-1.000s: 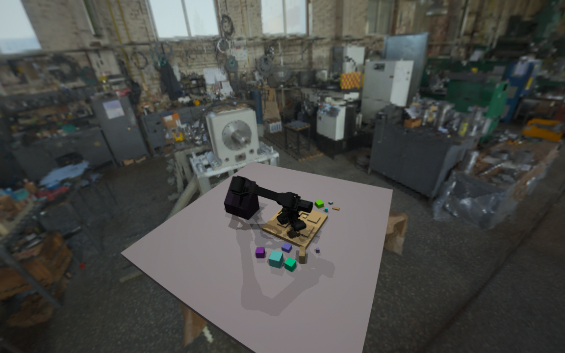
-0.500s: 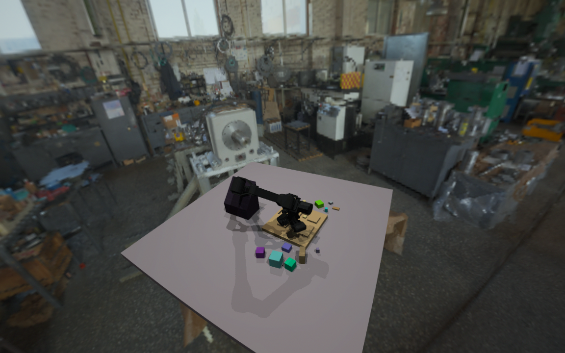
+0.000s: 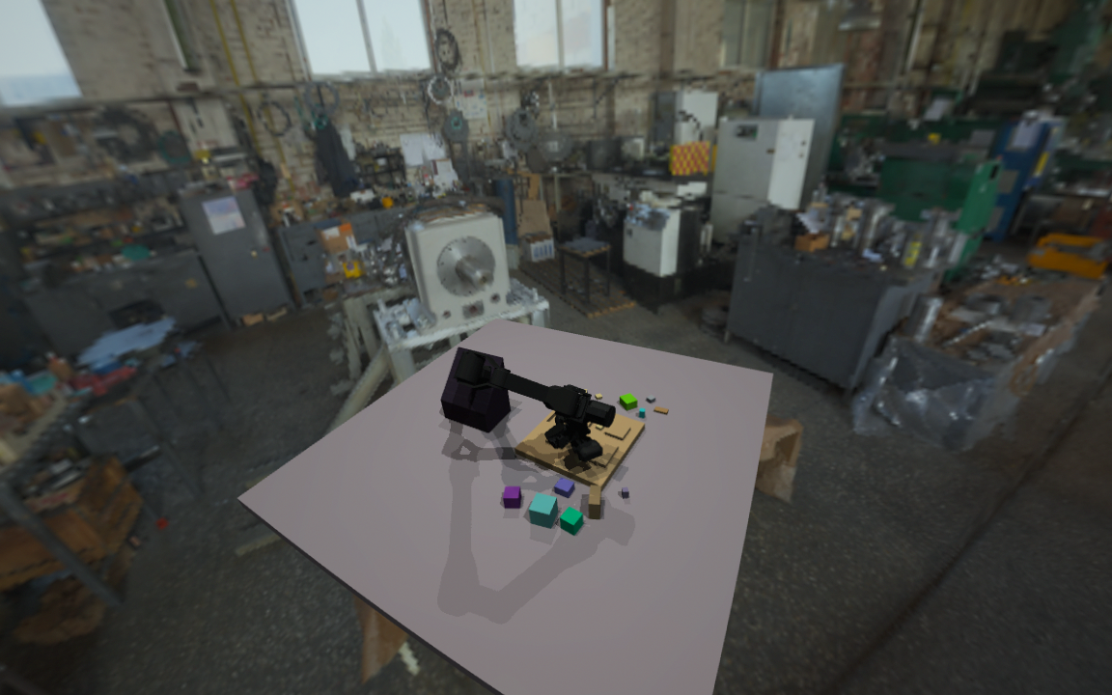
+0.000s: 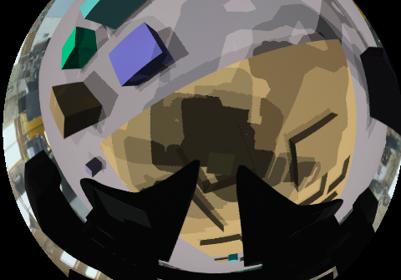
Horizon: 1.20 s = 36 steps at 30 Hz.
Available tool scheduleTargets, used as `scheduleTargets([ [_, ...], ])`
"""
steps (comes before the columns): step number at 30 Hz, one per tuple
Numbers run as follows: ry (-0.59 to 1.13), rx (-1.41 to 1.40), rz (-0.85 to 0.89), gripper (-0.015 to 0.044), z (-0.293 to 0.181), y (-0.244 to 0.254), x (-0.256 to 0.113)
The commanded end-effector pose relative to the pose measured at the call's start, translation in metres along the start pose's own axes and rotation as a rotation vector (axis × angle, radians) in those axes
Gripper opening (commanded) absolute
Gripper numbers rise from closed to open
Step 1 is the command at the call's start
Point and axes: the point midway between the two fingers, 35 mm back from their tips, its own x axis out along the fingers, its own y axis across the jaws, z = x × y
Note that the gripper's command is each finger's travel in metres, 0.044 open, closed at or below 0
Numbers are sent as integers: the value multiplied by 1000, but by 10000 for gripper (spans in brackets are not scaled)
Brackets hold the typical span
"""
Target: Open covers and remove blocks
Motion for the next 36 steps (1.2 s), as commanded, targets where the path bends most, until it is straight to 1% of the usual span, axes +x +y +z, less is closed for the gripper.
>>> scheduleTargets([
  [1,-3,-8,2,144,-1,-1,2],
  [16,-3,-8,2,144,0,-1,12],
  [26,-1,0,1,80,0,0,10],
  [36,-1,-1,1,80,0,0,3],
])
